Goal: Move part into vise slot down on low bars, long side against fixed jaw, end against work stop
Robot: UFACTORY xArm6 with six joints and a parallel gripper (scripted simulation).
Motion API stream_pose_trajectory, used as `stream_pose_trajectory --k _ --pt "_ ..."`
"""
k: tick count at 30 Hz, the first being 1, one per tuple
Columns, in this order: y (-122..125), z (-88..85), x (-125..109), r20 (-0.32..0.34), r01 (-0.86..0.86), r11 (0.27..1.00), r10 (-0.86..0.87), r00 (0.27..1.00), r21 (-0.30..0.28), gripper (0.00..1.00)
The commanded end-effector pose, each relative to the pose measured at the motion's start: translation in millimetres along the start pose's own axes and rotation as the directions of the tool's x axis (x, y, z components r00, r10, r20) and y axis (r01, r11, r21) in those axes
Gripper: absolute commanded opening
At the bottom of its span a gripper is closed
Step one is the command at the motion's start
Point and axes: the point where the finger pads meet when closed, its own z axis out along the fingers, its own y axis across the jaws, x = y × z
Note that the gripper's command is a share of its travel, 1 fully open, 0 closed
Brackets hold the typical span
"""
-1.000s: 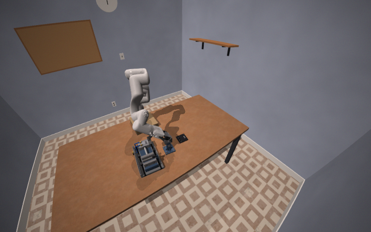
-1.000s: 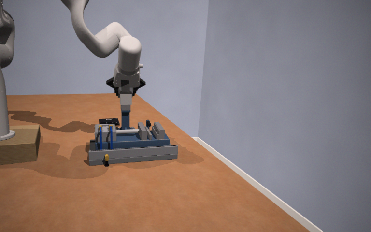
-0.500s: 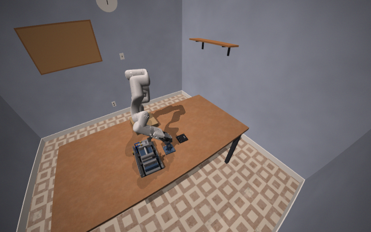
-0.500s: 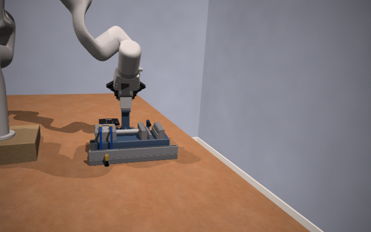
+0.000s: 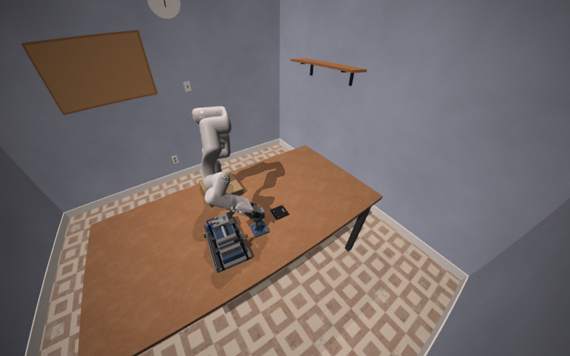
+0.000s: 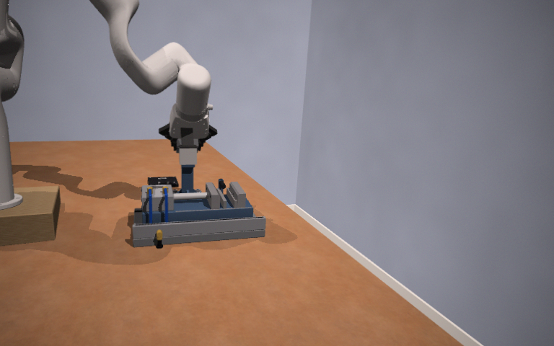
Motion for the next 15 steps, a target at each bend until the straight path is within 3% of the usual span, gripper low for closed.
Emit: stream_pose_trajectory --k 1,15 --pt "-1.3 0.2 0.2 0.000 0.003 1.000 -0.003 1.000 0.003 0.00" --pt "-1.3 2.0 2.0 0.000 0.003 1.000 -0.003 1.000 0.003 0.00"
